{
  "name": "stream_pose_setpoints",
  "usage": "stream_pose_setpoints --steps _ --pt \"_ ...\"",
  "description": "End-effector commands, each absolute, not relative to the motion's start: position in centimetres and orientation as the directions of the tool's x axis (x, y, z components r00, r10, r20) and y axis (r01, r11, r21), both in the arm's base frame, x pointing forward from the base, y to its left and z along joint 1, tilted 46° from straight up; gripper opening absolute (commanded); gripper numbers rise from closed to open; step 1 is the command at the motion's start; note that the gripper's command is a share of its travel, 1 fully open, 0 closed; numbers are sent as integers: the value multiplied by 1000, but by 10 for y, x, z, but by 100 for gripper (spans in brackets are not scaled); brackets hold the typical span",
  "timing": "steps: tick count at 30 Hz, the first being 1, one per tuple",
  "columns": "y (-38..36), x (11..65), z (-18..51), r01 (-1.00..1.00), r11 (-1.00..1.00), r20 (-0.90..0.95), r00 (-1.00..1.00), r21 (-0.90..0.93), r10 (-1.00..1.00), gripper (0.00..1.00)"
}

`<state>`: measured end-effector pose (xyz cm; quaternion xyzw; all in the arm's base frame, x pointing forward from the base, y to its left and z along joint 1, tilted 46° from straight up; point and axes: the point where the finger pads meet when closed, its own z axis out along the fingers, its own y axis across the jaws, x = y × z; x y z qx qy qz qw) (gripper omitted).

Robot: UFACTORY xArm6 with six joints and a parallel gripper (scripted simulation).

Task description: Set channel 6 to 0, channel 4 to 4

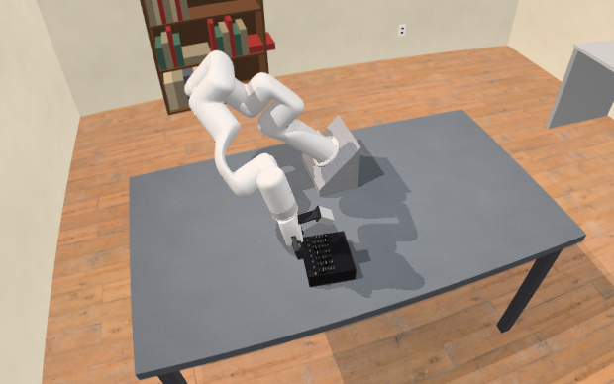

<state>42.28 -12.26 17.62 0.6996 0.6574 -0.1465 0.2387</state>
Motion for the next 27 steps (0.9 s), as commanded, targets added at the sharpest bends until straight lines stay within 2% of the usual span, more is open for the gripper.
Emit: stream_pose_setpoints --steps 1,27 --pt "-122 424 177 989 -20 -519 93 144 850 100" --pt "-119 424 176 986 -54 -517 130 160 846 100"
